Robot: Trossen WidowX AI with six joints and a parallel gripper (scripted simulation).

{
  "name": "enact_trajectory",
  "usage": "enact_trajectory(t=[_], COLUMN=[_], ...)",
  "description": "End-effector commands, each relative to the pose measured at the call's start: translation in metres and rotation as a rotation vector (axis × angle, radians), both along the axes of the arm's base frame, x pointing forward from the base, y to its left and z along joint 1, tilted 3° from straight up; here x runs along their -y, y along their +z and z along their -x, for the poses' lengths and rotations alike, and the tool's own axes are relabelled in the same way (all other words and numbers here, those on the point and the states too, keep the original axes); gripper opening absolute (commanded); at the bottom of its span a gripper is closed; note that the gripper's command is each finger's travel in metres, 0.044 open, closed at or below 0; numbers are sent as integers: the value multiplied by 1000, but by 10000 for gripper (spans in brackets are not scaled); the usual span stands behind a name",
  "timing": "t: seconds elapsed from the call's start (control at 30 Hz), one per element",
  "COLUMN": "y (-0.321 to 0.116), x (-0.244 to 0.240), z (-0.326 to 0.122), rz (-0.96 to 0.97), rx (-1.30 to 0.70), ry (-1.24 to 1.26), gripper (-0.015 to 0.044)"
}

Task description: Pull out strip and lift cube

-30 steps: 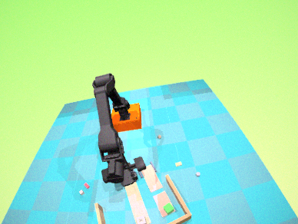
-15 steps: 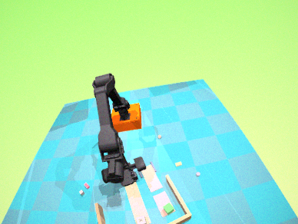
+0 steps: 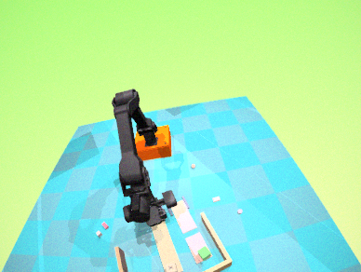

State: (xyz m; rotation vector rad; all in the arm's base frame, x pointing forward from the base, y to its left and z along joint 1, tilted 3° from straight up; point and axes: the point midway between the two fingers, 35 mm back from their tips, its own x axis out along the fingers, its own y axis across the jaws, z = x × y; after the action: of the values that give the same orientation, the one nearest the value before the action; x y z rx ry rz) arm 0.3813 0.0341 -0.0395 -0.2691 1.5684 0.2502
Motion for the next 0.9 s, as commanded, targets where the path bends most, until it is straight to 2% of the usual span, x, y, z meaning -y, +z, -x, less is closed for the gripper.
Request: enact_trajectory(t=[0.0, 0.87], y=[-3, -4], x=[0, 15], z=[1, 37], rz=[-3, -1], rx=[-1, -4], ry=[5, 5], gripper=[0, 0])
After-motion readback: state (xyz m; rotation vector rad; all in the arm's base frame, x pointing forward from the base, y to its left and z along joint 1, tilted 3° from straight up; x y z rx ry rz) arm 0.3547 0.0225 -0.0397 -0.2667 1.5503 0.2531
